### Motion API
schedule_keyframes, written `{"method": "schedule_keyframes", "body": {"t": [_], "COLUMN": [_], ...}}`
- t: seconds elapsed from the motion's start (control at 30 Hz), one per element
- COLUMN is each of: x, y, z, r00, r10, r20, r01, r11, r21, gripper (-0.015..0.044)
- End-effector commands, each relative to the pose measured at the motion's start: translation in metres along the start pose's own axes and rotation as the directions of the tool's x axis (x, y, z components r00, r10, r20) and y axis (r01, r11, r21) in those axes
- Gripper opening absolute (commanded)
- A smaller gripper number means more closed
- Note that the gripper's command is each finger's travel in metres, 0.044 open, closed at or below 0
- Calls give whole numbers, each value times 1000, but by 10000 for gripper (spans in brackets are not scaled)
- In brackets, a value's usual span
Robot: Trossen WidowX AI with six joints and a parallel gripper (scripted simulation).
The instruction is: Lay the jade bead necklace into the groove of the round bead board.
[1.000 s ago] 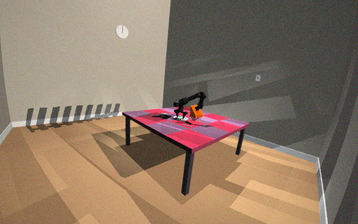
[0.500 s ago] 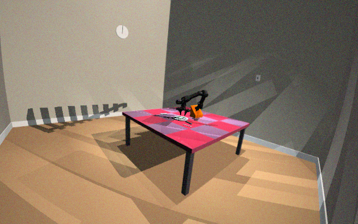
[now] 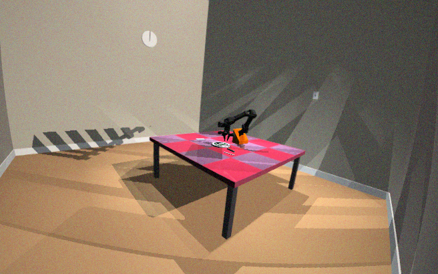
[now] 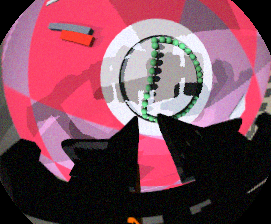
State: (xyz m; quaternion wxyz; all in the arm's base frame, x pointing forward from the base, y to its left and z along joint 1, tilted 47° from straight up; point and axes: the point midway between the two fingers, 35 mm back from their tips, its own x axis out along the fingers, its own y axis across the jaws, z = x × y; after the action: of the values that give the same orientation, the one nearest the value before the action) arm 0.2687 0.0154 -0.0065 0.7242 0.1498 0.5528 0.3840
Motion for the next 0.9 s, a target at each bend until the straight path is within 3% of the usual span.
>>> {"method": "schedule_keyframes", "body": {"t": [0.0,0.77,0.87], "x": [-1,30,28], "y": [-1,1,0], "z": [1,-1,0], "r00": [1000,1000,1000], "r10": [-3,5,0], "r20": [5,3,1], "r01": [3,-5,0], "r11": [1000,1000,1000], "r21": [0,3,-3], "gripper": [120,120,41]}}
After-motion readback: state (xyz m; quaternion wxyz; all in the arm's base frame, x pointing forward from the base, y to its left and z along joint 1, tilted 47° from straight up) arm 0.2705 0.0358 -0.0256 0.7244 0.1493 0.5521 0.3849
